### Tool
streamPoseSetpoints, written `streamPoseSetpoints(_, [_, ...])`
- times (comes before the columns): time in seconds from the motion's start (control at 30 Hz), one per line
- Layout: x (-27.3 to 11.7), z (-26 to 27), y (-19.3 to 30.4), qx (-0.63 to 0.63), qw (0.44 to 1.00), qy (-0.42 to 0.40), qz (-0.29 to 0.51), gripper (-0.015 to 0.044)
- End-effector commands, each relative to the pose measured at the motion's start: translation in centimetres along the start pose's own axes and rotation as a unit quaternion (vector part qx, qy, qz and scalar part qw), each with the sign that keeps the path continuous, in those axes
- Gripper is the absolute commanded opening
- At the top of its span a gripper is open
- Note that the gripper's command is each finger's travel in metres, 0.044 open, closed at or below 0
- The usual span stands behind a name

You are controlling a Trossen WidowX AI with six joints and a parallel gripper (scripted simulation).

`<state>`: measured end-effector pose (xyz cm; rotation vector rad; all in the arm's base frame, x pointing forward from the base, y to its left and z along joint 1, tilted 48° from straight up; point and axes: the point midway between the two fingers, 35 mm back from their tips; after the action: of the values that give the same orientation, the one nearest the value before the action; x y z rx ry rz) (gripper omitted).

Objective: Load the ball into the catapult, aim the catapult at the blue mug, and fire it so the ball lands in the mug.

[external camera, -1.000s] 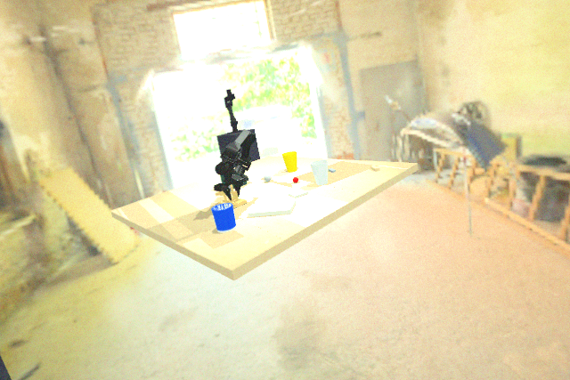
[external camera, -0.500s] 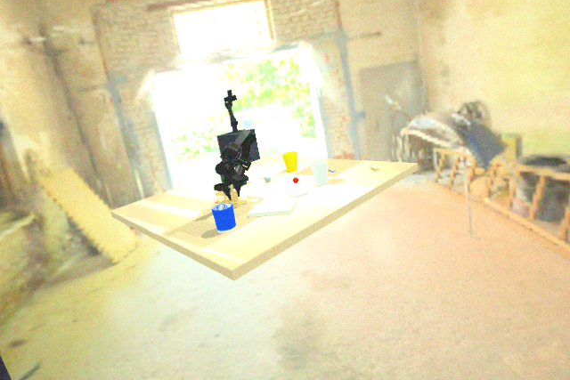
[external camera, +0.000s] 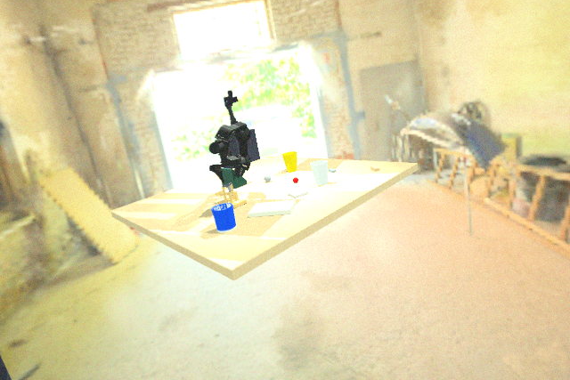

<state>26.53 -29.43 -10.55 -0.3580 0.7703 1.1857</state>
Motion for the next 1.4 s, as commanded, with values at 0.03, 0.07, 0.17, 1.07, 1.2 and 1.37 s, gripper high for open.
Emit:
streamPoseSetpoints(0.03, [0.7, 0.1, 0.0, -0.001, 1.000, -0.002, 0.006, 0.0440])
streamPoseSetpoints(0.07, [0.7, 0.1, 0.0, -0.001, 1.000, -0.002, 0.006, 0.0440])
streamPoseSetpoints(0.17, [0.2, 0.1, 0.3, 0.013, 1.000, -0.011, 0.013, 0.0440])
streamPoseSetpoints(1.07, [6.8, 0.2, 0.3, -0.035, 0.999, -0.005, 0.022, 0.0440])
streamPoseSetpoints(1.2, [7.5, 0.2, 0.3, -0.035, 0.999, -0.006, 0.022, 0.0440])
streamPoseSetpoints(1.37, [8.3, 0.2, 0.4, -0.035, 0.999, -0.006, 0.022, 0.0440])
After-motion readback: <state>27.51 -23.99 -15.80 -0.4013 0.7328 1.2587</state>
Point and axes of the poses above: the point midway between the two fingers, 35 mm back from their tips, its own x axis out along the fingers, its own z axis across the jaws, y = z × x, and after that the axes turned 12 degrees about x, right-handed
